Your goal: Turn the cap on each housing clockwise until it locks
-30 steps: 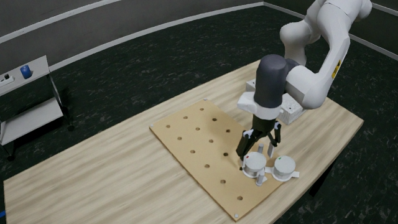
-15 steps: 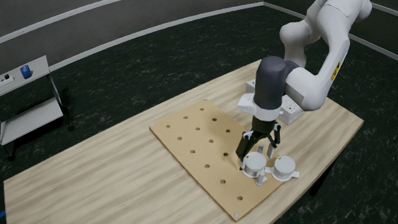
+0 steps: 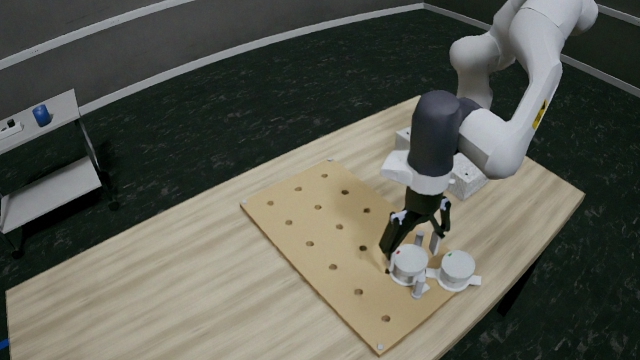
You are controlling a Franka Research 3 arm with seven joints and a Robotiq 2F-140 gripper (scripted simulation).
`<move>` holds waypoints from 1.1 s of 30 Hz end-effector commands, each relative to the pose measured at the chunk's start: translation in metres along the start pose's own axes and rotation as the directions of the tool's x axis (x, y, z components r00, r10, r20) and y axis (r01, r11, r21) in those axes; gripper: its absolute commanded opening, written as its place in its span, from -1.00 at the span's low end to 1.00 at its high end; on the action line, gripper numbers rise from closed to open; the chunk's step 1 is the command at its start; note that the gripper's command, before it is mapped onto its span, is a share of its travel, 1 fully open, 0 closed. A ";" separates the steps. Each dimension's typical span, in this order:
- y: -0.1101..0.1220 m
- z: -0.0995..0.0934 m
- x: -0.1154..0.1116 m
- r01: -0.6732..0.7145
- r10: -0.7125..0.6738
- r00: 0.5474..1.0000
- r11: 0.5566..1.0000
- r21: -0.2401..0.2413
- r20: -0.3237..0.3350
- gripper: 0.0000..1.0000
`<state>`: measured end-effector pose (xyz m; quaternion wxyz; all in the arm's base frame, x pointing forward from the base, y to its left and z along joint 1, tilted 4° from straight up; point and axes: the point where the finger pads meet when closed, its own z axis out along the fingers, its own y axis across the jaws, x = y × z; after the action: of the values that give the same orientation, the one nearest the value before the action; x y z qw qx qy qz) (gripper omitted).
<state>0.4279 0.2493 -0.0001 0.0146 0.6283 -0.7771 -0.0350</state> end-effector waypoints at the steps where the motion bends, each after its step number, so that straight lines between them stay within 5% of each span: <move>1: -0.002 0.000 0.000 0.004 -0.004 1.000 1.000 0.004 0.001 0.55; 26: -0.002 0.000 0.000 0.004 -0.004 1.000 1.000 0.004 0.001 0.55; 27: -0.002 0.000 0.000 0.004 -0.004 1.000 1.000 0.004 0.001 -0.80; 33: -0.002 0.000 0.000 0.004 -0.004 1.000 1.000 0.004 0.001 -0.80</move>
<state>0.4287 0.2492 0.0000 0.0140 0.6282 -0.7771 -0.0345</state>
